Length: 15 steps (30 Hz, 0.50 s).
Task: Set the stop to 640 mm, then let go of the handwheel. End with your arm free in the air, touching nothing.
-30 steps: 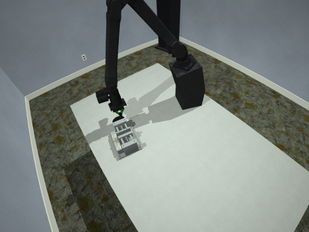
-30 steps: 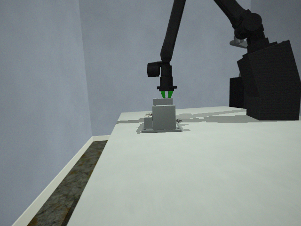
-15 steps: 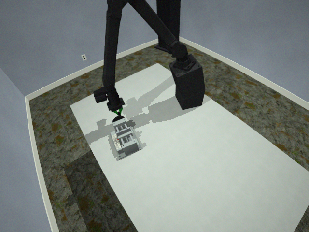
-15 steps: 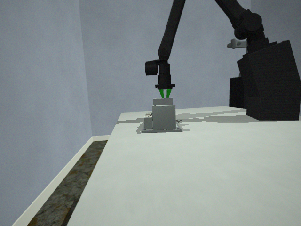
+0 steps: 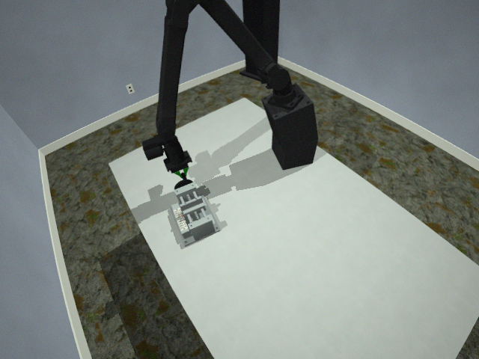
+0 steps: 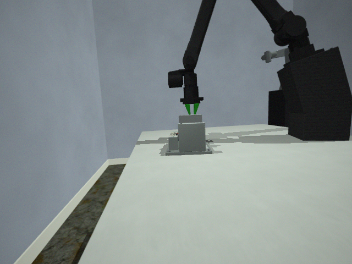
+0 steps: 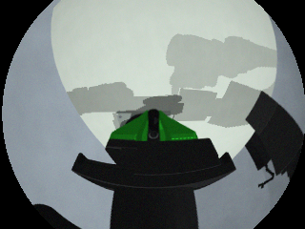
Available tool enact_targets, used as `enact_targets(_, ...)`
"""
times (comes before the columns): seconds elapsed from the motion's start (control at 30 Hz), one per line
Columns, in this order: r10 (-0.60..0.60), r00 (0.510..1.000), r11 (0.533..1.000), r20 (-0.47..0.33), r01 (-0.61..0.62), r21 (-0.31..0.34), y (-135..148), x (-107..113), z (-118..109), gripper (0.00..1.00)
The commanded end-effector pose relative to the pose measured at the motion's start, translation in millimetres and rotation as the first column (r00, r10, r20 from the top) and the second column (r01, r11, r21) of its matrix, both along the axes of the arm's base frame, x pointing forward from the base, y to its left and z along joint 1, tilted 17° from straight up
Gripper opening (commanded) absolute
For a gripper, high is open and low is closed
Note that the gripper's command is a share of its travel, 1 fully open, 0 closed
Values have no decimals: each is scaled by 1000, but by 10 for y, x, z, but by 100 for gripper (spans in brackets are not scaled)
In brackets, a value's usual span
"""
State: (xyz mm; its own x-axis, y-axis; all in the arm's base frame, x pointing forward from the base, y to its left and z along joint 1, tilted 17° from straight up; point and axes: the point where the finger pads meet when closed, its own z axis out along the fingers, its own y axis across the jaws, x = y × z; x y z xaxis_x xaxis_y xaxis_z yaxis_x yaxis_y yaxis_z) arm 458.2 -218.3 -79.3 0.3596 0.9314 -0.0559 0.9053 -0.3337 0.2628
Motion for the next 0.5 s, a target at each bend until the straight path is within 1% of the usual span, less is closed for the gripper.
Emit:
enact_targets(0.0, -6, 998, 999, 62, 8, -33, -86, 262, 382, 6)
enact_targets(0.47, -5, 998, 999, 63, 7, -33, -105, 324, 413, 6)
